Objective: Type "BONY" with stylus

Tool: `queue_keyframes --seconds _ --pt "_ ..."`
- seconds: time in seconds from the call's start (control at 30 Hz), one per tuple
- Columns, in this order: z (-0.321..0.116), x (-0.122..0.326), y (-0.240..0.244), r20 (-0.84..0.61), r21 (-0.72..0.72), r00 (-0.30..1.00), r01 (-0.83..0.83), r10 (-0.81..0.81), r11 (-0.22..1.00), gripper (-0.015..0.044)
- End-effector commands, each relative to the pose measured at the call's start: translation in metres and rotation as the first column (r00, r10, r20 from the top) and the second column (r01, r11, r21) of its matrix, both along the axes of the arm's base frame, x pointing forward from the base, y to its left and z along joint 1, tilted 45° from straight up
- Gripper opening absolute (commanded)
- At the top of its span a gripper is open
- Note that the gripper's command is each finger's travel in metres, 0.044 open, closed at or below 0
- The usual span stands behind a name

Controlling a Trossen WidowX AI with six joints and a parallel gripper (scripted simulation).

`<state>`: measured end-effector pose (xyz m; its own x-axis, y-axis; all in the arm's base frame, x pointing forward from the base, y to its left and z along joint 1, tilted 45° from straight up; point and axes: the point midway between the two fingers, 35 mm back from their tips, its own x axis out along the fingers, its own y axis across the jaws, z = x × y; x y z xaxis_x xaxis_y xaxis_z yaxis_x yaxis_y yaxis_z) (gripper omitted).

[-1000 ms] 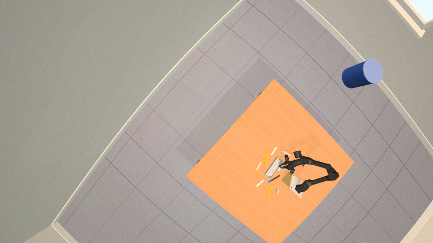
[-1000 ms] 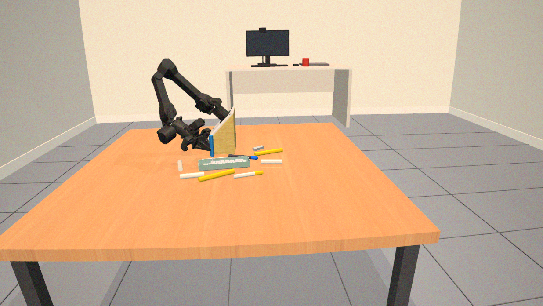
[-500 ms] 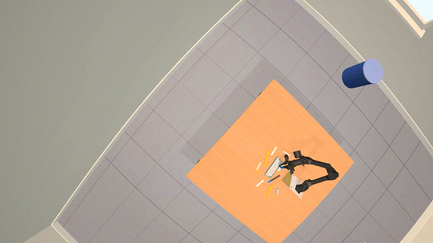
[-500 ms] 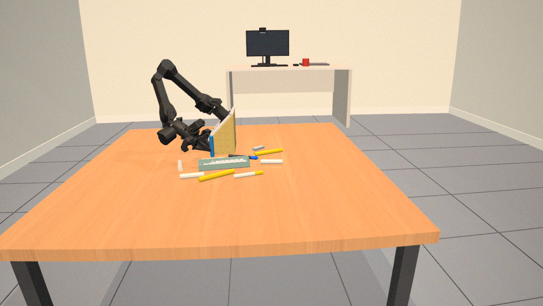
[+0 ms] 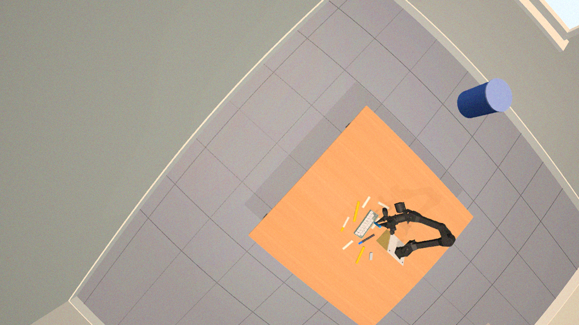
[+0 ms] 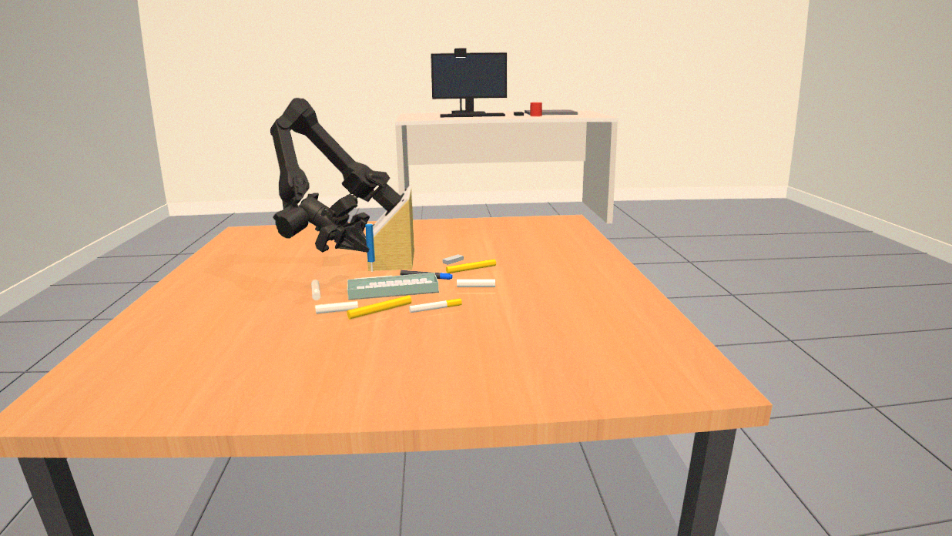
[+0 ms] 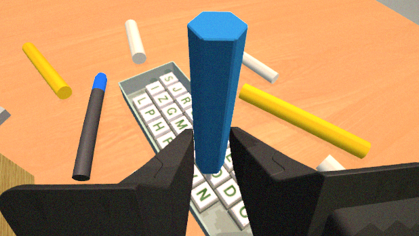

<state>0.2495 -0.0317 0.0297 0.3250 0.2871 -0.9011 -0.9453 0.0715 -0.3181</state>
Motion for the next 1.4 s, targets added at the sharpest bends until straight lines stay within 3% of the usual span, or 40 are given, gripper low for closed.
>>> queue_keyframes --seconds 0.0,0.13,0.23,0.67,1.1,1.2,1.37 --pt "0.003 -0.002 0.003 -0.003 -0.001 1.000 0.007 -0.007 1.000 0.0081" --pt "0.001 0.000 0.001 0.000 0.000 1.000 0.001 -0.001 1.000 0.0064" --pt "-0.002 0.001 0.004 -0.002 0.000 1.000 0.001 -0.001 1.000 0.0000" --pt "-0.035 0.005 0.043 -0.015 0.005 1.000 0.009 -0.009 1.000 0.0000" --pt "-0.049 0.007 0.029 -0.015 0.005 1.000 0.009 -0.009 1.000 0.0000" --pt "-0.050 0.008 0.029 -0.015 0.004 1.000 0.009 -0.009 1.000 0.0079" --pt "-0.051 0.008 0.028 -0.016 0.004 1.000 0.009 -0.009 1.000 0.0081"
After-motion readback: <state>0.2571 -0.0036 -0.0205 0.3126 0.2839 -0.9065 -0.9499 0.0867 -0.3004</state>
